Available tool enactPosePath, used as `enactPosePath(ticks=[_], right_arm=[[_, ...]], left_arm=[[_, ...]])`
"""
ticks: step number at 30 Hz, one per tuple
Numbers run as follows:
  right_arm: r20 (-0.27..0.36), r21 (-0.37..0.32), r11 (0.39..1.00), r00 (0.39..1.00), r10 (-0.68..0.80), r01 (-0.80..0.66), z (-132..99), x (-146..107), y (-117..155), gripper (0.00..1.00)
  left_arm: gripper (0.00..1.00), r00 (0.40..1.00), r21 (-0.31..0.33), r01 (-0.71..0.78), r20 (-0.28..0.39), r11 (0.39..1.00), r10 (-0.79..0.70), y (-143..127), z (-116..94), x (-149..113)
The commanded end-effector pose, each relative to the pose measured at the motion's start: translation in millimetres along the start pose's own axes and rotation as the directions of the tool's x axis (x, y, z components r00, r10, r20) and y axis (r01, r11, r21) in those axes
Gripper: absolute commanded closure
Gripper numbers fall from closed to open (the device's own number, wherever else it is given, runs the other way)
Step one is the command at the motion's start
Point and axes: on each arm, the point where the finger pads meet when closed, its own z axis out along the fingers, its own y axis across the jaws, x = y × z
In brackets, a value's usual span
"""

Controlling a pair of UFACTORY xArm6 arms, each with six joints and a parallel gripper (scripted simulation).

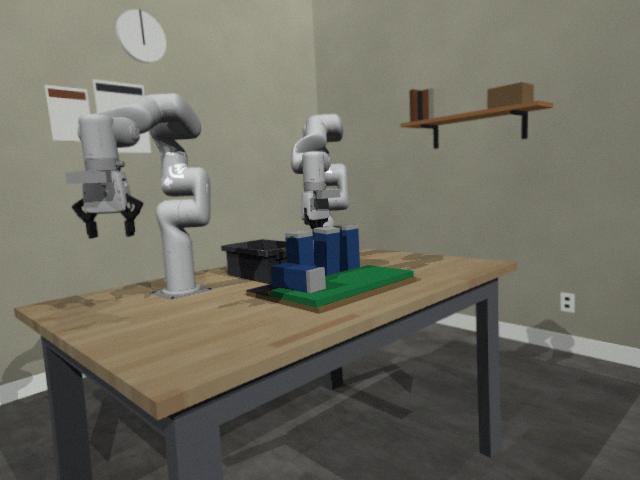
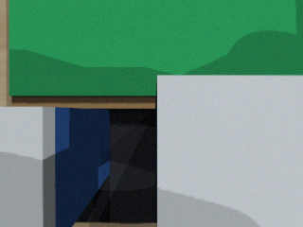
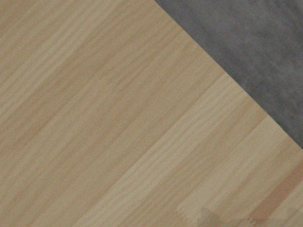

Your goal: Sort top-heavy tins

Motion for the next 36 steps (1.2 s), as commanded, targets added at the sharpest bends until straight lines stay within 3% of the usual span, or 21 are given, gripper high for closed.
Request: enactPosePath(ticks=[1, 36], right_arm=[[-0.004, 0.000, 1.000, 1.000, 0.000, 0.000, -2, 1, 0, 0.00], [-0.004, 0.000, 1.000, 1.000, 0.000, 0.000, -2, 1, 0, 0.00]], left_arm=[[1.00, 1.000, -0.004, 0.000, -0.003, 1.000, 0.000, 1, -2, 2], [1.00, 1.000, -0.004, 0.000, -0.003, 1.000, 0.000, 1, -2, 17]])
